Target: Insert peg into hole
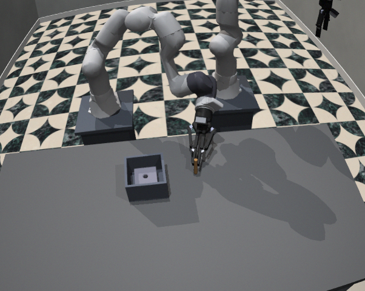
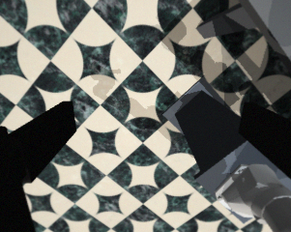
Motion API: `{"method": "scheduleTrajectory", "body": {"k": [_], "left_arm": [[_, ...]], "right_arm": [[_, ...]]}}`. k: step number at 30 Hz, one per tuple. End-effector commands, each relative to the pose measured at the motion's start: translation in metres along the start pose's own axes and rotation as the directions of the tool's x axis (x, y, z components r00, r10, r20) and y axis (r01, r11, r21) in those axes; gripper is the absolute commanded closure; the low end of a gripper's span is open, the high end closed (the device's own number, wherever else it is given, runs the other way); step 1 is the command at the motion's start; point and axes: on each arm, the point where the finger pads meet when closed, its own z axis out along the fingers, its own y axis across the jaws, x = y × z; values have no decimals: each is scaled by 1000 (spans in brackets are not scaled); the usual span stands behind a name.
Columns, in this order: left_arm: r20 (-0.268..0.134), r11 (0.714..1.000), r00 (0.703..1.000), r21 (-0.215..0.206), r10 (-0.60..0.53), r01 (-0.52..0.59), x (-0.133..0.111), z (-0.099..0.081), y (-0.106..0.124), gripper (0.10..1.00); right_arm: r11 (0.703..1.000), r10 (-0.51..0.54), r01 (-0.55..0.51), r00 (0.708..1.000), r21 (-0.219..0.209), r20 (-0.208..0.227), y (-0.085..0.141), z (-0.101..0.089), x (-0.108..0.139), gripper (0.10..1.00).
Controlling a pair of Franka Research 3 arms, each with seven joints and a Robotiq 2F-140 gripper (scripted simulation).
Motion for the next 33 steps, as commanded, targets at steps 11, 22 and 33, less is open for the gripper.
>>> {"method": "scheduleTrajectory", "body": {"k": [11, 22, 33], "left_arm": [[3, 1000, 1000, 2, -6, 6, -1, -1, 0, 98], [3, 1000, 1000, 2, -6, 6, -1, -1, 0, 98], [3, 1000, 1000, 2, -6, 6, -1, -1, 0, 98]], "right_arm": [[1000, 10, -10, 1000, 1, 2, -1, 1, -3, 999], [1000, 10, -10, 1000, 1, 2, -1, 1, -3, 999], [1000, 10, -10, 1000, 1, 2, -1, 1, -3, 771]]}}
